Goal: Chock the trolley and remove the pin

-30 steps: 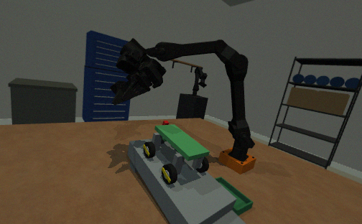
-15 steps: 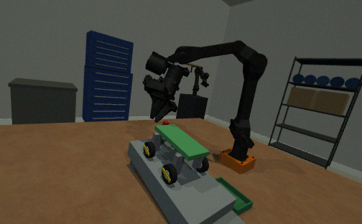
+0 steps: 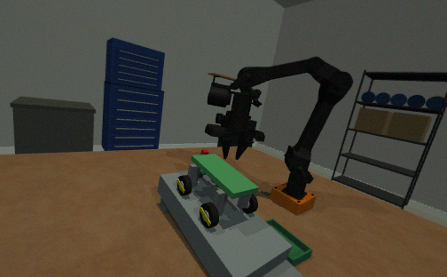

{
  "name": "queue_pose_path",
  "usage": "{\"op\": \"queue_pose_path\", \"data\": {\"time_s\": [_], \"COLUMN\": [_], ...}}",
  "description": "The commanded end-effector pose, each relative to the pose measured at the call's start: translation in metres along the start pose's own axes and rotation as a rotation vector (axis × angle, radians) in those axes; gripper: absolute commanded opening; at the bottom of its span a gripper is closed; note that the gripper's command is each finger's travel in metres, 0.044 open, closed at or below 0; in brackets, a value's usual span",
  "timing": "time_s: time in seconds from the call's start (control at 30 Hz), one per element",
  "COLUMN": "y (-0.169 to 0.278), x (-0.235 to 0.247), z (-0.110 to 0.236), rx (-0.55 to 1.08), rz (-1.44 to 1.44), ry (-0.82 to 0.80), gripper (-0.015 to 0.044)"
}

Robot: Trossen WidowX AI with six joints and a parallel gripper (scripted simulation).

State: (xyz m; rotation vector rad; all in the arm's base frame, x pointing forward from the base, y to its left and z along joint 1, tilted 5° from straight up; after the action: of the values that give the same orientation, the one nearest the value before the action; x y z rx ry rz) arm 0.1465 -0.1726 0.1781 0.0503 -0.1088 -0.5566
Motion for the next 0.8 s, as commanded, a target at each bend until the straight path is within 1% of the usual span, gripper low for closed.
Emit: {"op": "queue_pose_path", "data": {"time_s": [0.0,0.17,0.5,0.77], "y": [-0.001,-0.001,-0.002,-0.002], "x": [-0.007,-0.006,-0.007,-0.008], "z": [-0.001,-0.006,-0.043,-0.049], "rx": [-0.021,-0.021,-0.021,-0.021], "rz": [-0.05,-0.05,-0.05,-0.05], "ry": [0.02,0.02,0.02,0.02], "gripper": [0.019,0.019,0.019,0.019]}}
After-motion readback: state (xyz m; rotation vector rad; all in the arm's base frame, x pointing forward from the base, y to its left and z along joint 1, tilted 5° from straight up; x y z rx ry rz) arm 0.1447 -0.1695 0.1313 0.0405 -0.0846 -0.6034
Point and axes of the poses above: the point midway between the two fingers, 35 mm back from their tips, its own z axis back along the fingers, its own x axis across the jaws, y = z × x, the point moved 5 cm from there along z, back along the fingers, and after that the axes turned 8 degrees about -z, right-handed, at the moved point
